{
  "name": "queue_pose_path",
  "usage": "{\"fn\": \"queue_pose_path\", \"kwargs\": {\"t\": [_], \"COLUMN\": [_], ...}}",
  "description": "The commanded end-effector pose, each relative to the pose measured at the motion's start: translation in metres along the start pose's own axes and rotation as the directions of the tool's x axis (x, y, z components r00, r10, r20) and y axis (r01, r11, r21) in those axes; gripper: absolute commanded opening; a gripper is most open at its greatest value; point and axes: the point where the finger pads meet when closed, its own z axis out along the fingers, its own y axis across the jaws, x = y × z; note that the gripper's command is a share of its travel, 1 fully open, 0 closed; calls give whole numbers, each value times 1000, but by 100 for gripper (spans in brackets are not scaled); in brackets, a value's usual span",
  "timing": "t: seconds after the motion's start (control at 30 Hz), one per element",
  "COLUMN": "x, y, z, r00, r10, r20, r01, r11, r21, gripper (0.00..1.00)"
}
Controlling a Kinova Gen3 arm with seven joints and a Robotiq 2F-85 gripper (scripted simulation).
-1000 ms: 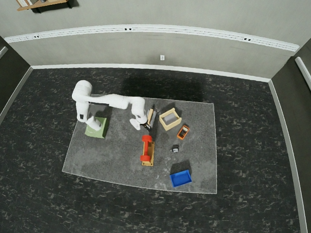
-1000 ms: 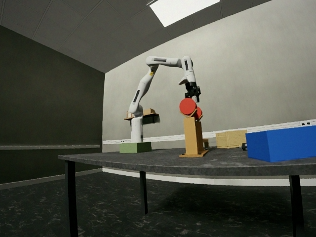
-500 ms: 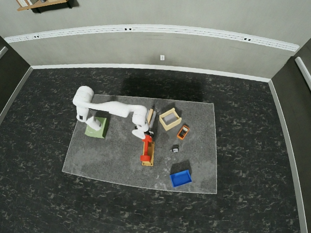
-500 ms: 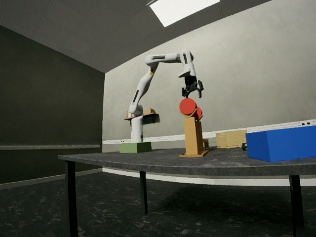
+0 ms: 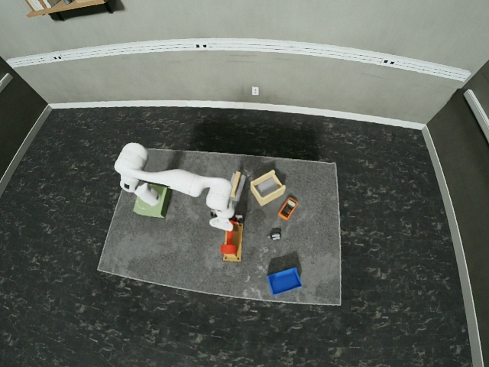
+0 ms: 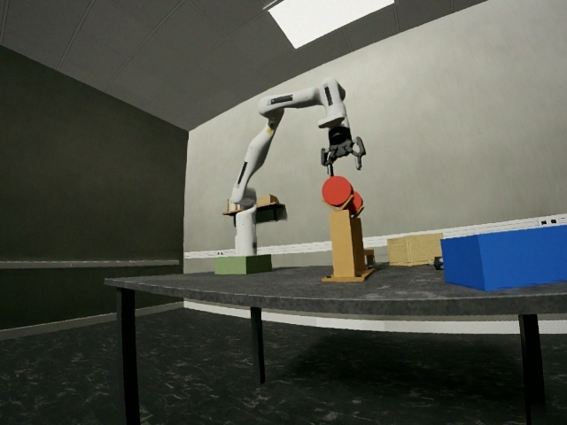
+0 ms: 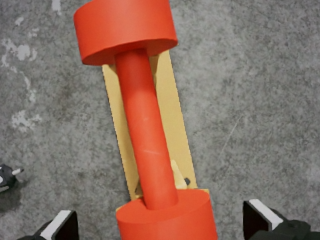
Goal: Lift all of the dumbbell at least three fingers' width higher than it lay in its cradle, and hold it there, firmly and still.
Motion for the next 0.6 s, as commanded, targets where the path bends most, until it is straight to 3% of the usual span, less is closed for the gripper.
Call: {"fn": "queue_pose_path", "kwargs": {"t": [0.0, 0.57], "x": [16, 39], "y": [-3, -5], "z": [-1, -4], "r00": [1000, 991], "r10": [-25, -137], "r20": [1, 0], "r01": [25, 137], "r11": [1000, 991], "r21": [1, 1], "gripper": [100, 100]}}
